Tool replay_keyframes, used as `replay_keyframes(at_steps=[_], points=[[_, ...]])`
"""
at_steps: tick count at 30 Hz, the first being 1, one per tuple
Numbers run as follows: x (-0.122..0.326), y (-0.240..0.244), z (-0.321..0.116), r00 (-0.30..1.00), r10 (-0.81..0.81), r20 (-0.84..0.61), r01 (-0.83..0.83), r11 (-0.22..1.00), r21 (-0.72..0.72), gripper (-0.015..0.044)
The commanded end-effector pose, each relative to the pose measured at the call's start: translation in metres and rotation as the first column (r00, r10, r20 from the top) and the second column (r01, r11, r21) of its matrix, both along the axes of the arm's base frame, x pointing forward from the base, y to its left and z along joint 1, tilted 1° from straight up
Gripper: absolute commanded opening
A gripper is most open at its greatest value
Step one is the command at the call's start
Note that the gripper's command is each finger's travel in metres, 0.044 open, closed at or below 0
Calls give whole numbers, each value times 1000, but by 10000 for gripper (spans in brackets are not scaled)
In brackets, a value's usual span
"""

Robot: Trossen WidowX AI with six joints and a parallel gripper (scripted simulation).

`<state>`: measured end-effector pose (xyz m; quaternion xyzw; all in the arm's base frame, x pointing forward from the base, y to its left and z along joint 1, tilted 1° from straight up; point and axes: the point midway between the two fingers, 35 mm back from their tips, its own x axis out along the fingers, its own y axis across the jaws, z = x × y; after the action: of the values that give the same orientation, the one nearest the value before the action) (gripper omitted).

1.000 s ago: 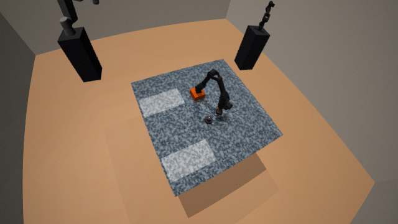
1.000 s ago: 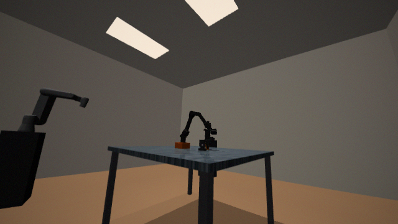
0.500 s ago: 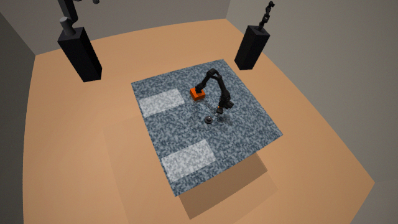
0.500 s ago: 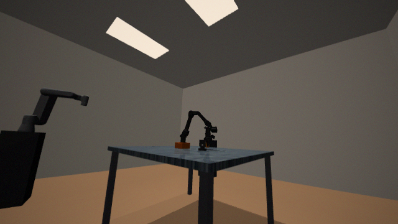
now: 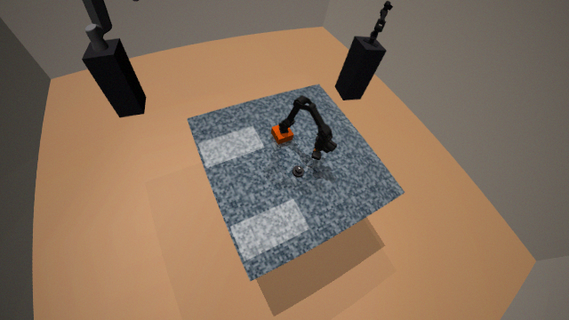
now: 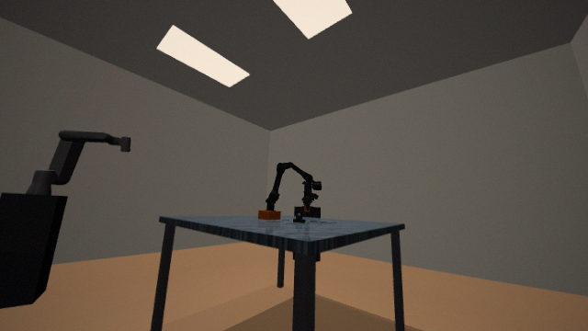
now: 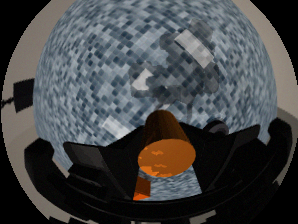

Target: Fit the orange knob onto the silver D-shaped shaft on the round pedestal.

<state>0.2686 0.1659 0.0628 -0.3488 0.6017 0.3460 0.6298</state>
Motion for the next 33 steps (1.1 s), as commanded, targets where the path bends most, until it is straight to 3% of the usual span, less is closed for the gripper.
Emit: replay_keyframes(at_steps=[1,19,33], points=[[2,2,15,1000,2,12,-2,1000,8,0],[-3,-2,70,1000,2,11,-2,1000,8,0],[18,-24,61,1000,2,13,-2,1000,6,0]])
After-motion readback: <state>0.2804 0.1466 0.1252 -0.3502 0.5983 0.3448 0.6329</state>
